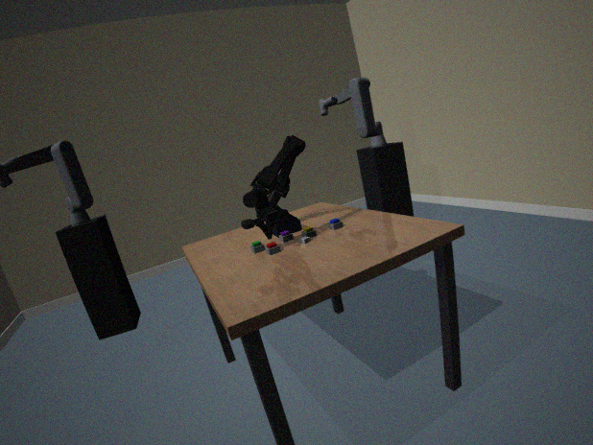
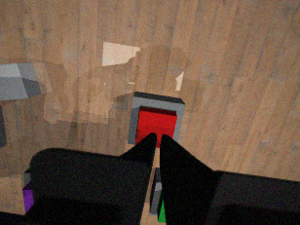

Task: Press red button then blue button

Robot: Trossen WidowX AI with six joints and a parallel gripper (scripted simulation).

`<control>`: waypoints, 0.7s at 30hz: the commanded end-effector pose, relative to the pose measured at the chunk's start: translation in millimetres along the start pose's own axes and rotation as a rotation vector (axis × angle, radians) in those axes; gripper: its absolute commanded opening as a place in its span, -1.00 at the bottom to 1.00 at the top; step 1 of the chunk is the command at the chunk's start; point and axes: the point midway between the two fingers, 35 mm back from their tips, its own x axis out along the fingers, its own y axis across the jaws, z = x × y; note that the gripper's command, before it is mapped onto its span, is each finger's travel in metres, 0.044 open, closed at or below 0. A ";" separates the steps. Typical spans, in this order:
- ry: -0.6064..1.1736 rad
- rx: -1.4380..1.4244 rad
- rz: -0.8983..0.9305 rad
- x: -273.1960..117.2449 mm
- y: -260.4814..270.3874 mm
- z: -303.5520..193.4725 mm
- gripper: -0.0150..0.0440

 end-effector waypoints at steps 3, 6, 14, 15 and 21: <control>0.007 0.009 0.010 12.7 0.7 -2.6 -0.42; 0.007 0.009 0.011 17.6 0.8 -2.7 -0.42; 0.007 0.009 0.012 29.6 1.4 -3.2 -0.42; 0.007 0.009 0.012 29.8 1.4 -3.2 -0.42; 0.007 0.009 0.012 29.8 1.4 -3.2 -0.42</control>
